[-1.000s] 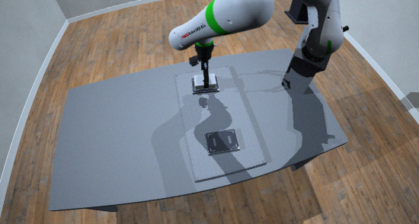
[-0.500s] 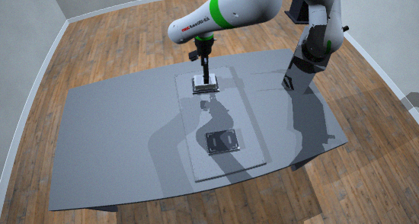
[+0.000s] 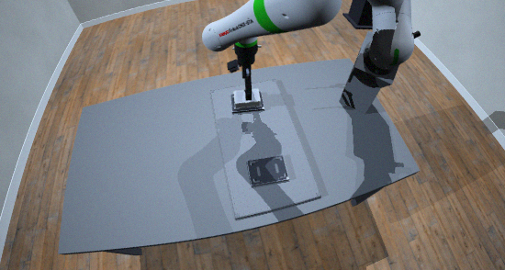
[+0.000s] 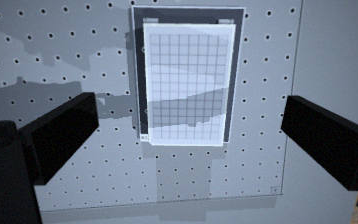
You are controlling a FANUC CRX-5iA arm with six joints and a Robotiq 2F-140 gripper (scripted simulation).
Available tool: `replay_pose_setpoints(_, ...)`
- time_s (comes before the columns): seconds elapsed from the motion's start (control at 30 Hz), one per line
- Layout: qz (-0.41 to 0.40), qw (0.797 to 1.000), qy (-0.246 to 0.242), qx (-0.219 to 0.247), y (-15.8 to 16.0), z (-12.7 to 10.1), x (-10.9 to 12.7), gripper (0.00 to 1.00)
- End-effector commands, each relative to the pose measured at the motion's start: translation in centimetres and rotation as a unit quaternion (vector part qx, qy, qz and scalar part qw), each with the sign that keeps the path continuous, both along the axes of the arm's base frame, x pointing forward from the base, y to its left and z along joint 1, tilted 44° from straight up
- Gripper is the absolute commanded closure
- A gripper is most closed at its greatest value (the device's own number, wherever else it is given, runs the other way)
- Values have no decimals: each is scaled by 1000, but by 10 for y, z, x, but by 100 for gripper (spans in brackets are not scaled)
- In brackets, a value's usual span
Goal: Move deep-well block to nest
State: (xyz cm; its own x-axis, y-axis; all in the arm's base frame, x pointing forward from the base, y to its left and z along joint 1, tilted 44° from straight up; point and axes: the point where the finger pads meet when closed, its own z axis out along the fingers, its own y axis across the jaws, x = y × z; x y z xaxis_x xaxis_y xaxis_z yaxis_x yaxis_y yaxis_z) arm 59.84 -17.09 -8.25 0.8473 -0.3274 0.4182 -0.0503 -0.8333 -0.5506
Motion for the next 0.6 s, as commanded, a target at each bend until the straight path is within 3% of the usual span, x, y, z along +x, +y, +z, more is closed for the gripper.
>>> replay_pose_setpoints(0.0,0,1000,0,0,-1,1,0,0)
replay_pose_setpoints(0.17,0,1000,0,0,-1,1,0,0)
replay_pose_setpoints(0.57,0,1000,0,0,34,21,-2,0)
